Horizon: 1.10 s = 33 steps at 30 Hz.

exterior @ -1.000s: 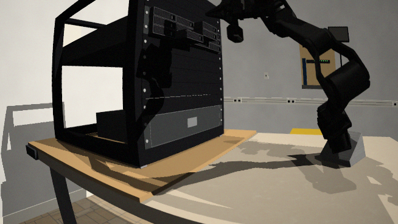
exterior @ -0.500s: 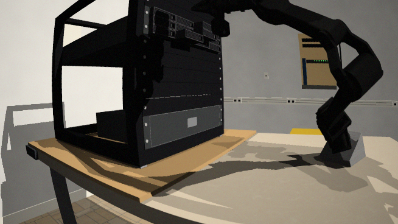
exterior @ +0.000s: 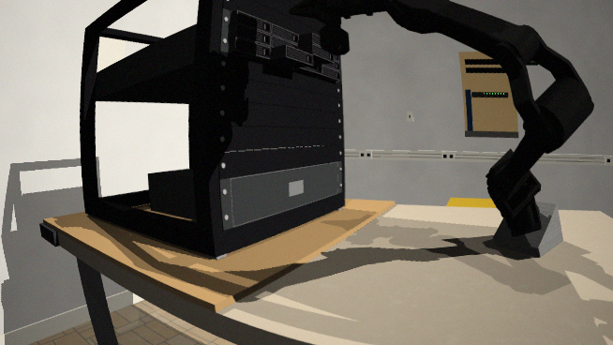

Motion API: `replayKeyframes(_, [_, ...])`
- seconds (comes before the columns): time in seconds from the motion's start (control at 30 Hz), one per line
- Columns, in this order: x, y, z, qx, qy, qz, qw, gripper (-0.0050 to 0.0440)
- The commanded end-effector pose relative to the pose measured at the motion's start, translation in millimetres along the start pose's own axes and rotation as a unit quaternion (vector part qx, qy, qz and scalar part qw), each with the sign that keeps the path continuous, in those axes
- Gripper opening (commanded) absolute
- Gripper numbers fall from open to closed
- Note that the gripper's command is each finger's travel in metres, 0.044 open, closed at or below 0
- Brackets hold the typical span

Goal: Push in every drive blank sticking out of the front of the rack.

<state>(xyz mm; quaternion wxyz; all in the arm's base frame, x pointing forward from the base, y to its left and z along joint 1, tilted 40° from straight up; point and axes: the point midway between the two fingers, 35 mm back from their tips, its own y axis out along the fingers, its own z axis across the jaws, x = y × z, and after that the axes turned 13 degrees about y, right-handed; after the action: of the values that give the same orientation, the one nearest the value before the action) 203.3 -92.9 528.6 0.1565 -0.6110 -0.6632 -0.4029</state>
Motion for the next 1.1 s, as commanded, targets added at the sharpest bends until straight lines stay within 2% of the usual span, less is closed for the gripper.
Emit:
replayKeyframes(0.0, [1,3,-3,-0.002,-0.002,0.0,1.0,-0.005])
replayKeyframes(0.13, [1,7,-3,-0.002,-0.002,0.0,1.0,-0.005])
replayKeyframes(0.47, [1,39,-3,-0.002,-0.002,0.0,1.0,-0.005])
replayKeyframes(1.07, [1,39,-3,-0.002,-0.002,0.0,1.0,-0.005])
